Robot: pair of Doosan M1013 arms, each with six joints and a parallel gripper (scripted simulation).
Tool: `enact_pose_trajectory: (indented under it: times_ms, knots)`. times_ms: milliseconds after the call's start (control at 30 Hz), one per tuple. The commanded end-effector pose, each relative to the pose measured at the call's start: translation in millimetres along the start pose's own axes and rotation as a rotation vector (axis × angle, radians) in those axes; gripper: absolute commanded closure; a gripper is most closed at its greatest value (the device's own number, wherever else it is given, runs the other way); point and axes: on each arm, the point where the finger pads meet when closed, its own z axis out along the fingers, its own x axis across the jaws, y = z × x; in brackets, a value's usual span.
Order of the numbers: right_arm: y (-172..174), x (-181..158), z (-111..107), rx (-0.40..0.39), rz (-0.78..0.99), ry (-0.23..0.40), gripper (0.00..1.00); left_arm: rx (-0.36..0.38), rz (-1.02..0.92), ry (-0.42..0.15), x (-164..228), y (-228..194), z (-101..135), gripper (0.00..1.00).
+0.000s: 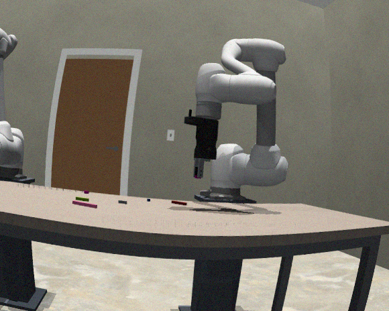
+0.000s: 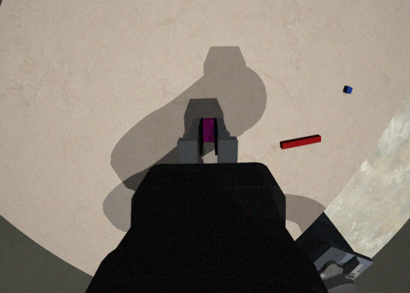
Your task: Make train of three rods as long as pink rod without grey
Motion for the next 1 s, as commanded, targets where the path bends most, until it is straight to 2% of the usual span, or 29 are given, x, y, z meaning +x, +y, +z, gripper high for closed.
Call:
enact_pose_trajectory:
  times_ms: [0, 167, 233, 267, 733, 800, 833, 967]
  knots:
    - [0, 0, -1, -0.001, 0.0, 0.0, 0.0, -0.007, -0.121, -0.006, -14, -40, -3, 0.76]
    - [0, 0, -1, -0.001, 0.0, 0.0, 0.0, -0.006, -0.24, -0.006, -26, -79, -5, 0.76]
    - [0, 0, -1, -0.001, 0.0, 0.0, 0.0, -0.006, -0.24, -0.006, -26, -79, -5, 0.76]
    - [0, 0, -1, -0.001, 0.0, 0.0, 0.0, -0.006, -0.311, -0.006, -32, -101, -5, 0.76]
    - [0, 0, -1, -0.001, 0.0, 0.0, 0.0, -0.005, -0.651, -0.007, -52, -207, 0, 0.76]
    - [0, 0, -1, -0.001, 0.0, 0.0, 0.0, -0.005, -0.651, -0.007, -52, -207, 0, 0.76]
    - [0, 0, -1, -0.001, 0.0, 0.0, 0.0, -0.004, -0.721, -0.007, -54, -228, 2, 0.76]
    - [0, 0, -1, -0.001, 0.0, 0.0, 0.0, -0.004, -0.82, -0.008, -56, -257, 6, 0.76]
